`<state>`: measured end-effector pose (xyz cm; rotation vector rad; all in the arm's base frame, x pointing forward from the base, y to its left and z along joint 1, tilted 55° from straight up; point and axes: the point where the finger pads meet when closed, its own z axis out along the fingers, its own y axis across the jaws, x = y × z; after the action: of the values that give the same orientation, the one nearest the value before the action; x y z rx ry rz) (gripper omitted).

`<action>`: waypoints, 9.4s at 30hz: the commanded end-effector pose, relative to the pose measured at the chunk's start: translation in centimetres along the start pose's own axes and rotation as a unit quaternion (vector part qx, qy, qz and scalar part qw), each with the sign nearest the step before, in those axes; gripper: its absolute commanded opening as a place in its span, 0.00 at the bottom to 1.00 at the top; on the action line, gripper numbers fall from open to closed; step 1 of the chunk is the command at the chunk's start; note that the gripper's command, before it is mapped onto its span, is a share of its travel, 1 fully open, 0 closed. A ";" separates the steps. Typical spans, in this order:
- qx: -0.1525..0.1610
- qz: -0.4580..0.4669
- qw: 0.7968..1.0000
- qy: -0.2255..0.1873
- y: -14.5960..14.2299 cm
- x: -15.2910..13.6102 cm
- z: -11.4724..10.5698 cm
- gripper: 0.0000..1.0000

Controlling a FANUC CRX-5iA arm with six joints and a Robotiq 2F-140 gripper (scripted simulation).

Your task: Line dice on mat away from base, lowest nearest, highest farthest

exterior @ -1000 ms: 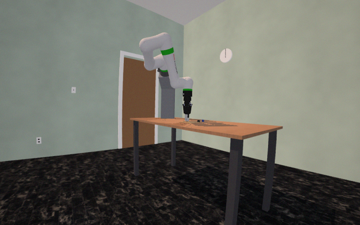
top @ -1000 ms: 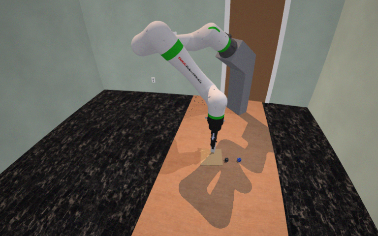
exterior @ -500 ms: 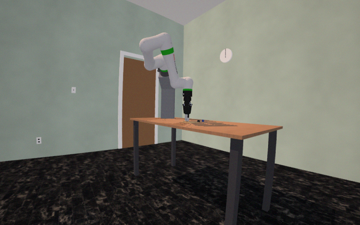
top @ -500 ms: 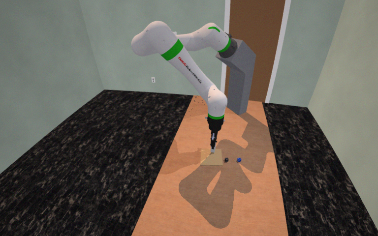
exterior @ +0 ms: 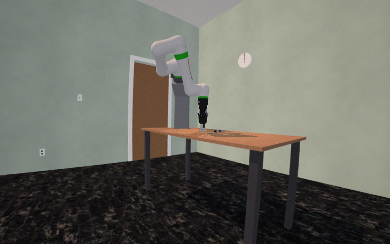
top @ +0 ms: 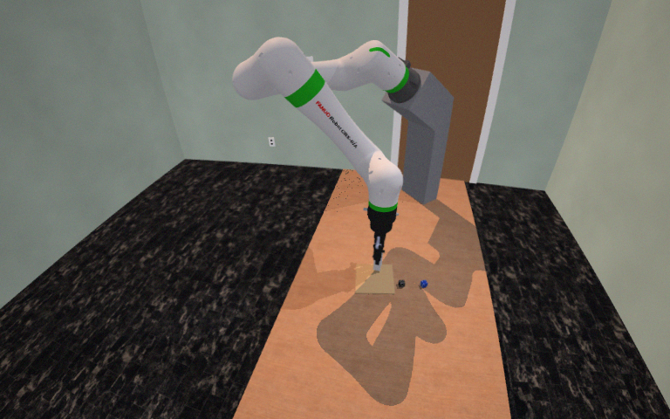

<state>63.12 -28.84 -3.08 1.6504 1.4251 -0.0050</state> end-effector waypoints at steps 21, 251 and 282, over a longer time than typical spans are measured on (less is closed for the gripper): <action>0.000 0.000 1.000 0.000 0.0 0.0 0.3 0.09; 0.000 0.461 0.887 0.000 3.9 18.1 -3.5 0.21; 0.000 0.461 0.887 0.000 3.9 18.1 -1.8 0.21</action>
<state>71.17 -13.35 -9.37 2.1717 0.5144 0.5324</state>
